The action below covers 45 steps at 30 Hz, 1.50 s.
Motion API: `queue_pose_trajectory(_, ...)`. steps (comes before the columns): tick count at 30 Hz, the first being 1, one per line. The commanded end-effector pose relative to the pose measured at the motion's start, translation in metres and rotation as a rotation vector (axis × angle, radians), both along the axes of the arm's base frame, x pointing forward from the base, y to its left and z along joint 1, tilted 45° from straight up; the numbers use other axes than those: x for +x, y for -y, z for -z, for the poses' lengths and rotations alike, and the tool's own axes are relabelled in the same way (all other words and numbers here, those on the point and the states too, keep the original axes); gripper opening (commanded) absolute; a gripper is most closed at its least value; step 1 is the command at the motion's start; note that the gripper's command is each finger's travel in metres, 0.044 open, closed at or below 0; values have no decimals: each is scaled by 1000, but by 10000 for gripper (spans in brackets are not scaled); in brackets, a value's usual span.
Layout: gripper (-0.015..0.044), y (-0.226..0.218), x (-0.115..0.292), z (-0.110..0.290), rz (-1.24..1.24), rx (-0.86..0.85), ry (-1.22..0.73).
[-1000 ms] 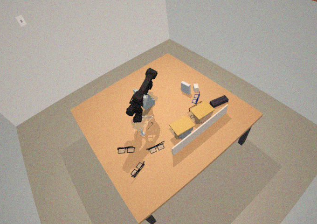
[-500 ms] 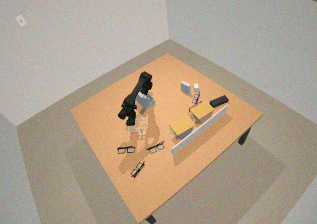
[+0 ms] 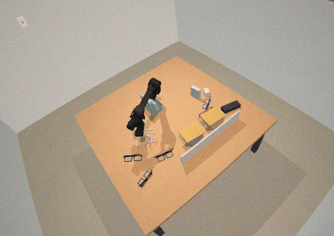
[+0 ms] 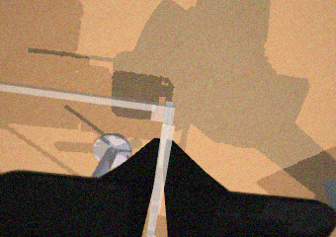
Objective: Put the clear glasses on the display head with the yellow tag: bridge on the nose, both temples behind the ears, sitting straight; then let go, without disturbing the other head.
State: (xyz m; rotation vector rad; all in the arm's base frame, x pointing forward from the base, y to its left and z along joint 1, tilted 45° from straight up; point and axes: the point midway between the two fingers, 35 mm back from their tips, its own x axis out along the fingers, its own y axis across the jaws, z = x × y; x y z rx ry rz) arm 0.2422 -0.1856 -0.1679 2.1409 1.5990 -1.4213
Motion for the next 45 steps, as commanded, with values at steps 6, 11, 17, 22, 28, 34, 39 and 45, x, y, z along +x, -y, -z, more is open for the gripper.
queue_pose_trajectory(6, 0, -8, -3, 8, 9, 3, -3)
queue_pose_trajectory(11, 0, -7, -8, 9, 9, 3, -3)
queue_pose_trajectory(17, 0, -6, -11, 10, 9, 2, -3)
queue_pose_trajectory(22, 0, -5, -14, 10, 9, 2, -4)
queue_pose_trajectory(28, 0, -4, -20, 11, 9, 2, -4)
queue_pose_trajectory(34, 0, -3, -25, 13, 9, 2, -4)
queue_pose_trajectory(39, 0, -1, -29, 14, 9, 1, -4)
queue_pose_trajectory(45, 0, 1, -34, 16, 9, 1, -5)
